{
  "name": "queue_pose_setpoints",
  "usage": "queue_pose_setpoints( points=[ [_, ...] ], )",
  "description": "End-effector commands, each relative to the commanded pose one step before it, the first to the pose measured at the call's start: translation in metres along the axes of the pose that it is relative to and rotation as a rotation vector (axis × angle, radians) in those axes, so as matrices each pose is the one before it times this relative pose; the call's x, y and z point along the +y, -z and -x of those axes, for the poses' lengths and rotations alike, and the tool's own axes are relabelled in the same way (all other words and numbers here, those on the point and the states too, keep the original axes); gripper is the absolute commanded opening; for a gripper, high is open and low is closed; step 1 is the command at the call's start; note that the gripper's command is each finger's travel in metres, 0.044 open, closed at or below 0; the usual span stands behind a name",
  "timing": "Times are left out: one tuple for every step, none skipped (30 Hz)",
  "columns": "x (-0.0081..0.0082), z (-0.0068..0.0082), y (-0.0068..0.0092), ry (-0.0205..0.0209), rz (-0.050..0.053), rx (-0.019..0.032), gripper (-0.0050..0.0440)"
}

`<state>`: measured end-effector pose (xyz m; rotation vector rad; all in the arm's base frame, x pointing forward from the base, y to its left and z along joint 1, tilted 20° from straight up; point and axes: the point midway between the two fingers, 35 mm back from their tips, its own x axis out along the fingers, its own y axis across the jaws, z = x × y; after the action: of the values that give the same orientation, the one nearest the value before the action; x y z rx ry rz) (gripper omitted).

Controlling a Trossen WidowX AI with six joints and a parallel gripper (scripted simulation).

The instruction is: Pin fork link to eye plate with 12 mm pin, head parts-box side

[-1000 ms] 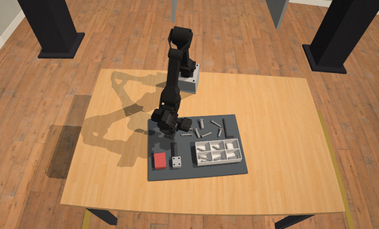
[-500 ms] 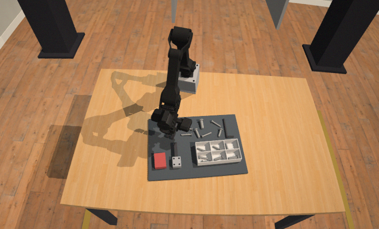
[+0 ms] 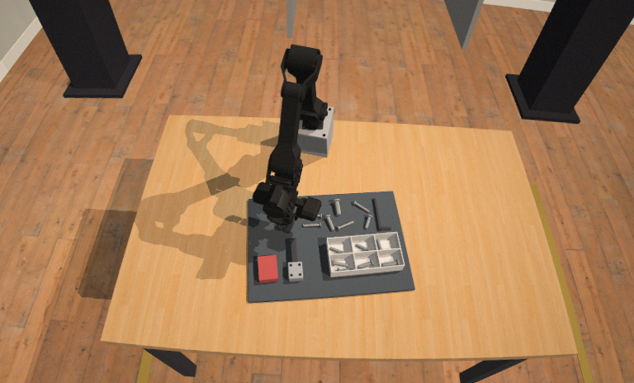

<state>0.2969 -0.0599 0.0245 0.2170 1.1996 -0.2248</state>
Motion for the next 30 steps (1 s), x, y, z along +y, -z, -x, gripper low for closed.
queue_pose_setpoints(
  points=[
    [0.00020,-0.00226,0.00054,0.00219,-0.0038,-0.00021,0.0250],
    [-0.00004,-0.00082,0.00039,0.00008,0.0000,0.00091,0.0250],
    [0.00000,-0.00077,0.00005,0.00000,0.0000,0.00009,0.0250],
    [0.00003,-0.00072,-0.00028,-0.00007,0.0000,-0.00065,0.0250],
    [0.00004,-0.00076,-0.00036,-0.00009,0.0000,-0.00084,0.0250],
    [0.00003,-0.00086,-0.00025,-0.00006,0.0000,-0.00059,0.0250],
    [0.00001,-0.00099,-0.00004,-0.00001,0.0000,-0.00010,0.0250],
    [-0.00001,-0.00111,0.00016,0.00004,0.0000,0.00034,0.0250],
    [-0.00001,-0.00114,0.00011,0.00003,0.0000,0.00026,0.0250],
    [-0.00001,-0.00119,0.00013,0.00003,0.0000,0.00029,0.0250],
    [0.00000,0.00000,0.00000,0.00000,0.0000,0.00000,0.0250],
    [0.00000,0.00000,0.00000,0.00000,0.0000,0.00000,0.0250],
    [0.00012,-0.00074,-0.00138,-0.00034,0.0000,-0.00325,0.0250],
    [-0.00003,-0.00136,0.00039,0.00010,0.0000,0.00088,0.0250],
    [-0.00003,-0.00139,0.00041,0.00010,0.0000,0.00097,0.0250],
    [-0.00005,-0.00149,0.00064,0.00014,0.0000,0.00148,0.0250],
    [-0.00005,-0.00146,0.00051,0.00012,0.0000,0.00118,0.0250],
    [0.00000,-0.00132,0.00004,0.00001,0.0000,0.00007,0.0250],
    [0.00005,-0.00118,-0.00044,-0.00010,0.0000,-0.00102,0.0250],
    [0.00006,-0.00116,-0.00052,-0.00012,0.0000,-0.00122,0.0250],
    [0.00004,-0.00121,-0.00037,-0.00009,0.0000,-0.00087,0.0250],
    [0.00002,-0.00124,-0.00021,-0.00005,0.0000,-0.00049,0.0250],
    [0.00000,-0.00130,0.00003,0.00001,0.0000,0.00008,0.0250],
    [-0.00002,-0.00134,0.00023,0.00006,0.0000,0.00052,0.0250],
    [-0.00003,-0.00132,0.00026,0.00006,0.0000,0.00057,0.0250],
    [0.00000,-0.00121,0.00002,0.00001,0.0000,0.00006,0.0250],
    [0.00001,-0.00115,-0.00007,-0.00002,0.0000,-0.00017,0.0250],
    [0.00000,0.00000,0.00000,0.00000,0.0000,0.00000,0.0250],
    [0.00000,0.00000,0.00000,0.00000,0.0000,0.00000,0.0250],
    [0.00009,-0.00082,-0.00110,-0.00027,0.0000,-0.00253,0.0250]
  ],
)
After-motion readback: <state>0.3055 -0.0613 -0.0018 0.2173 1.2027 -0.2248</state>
